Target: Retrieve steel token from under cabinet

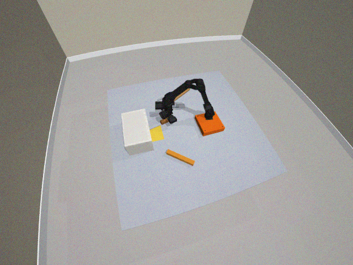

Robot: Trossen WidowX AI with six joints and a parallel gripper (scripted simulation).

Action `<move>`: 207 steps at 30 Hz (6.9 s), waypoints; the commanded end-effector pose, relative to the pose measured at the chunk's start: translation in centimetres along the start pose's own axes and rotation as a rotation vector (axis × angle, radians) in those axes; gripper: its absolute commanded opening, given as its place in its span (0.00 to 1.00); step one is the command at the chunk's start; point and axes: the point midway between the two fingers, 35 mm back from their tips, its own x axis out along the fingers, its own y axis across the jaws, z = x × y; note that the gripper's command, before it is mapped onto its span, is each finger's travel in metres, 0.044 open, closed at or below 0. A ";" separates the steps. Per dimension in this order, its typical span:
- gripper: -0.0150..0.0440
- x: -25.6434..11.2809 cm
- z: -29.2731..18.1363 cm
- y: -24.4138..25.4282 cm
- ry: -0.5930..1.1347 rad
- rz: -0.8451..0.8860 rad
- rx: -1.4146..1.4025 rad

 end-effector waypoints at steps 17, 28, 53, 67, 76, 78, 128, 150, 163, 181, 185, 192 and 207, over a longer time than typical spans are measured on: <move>0.25 -0.1 2.4 0.0 -0.003 -0.003 0.001; 0.25 -0.1 3.5 0.1 -0.004 -0.003 0.001; 0.25 -0.2 5.9 0.1 -0.006 -0.002 0.001; 0.25 -0.2 7.2 0.2 -0.007 -0.002 0.001; 0.25 -0.1 7.4 0.9 -0.007 -0.002 0.001; 0.25 0.0 7.4 1.3 -0.007 -0.001 0.001; 0.25 -0.1 4.8 2.2 -0.005 -0.001 0.001; 0.25 0.0 2.6 2.1 -0.003 -0.001 0.001; 0.25 0.0 1.3 2.1 -0.002 -0.001 0.001; 0.25 0.0 -0.7 2.0 0.000 -0.001 0.000; 0.25 0.0 -1.1 2.0 0.000 -0.001 0.000; 0.25 0.1 -1.9 1.9 0.001 -0.001 0.000; 0.25 0.1 -3.7 1.9 0.003 -0.001 0.000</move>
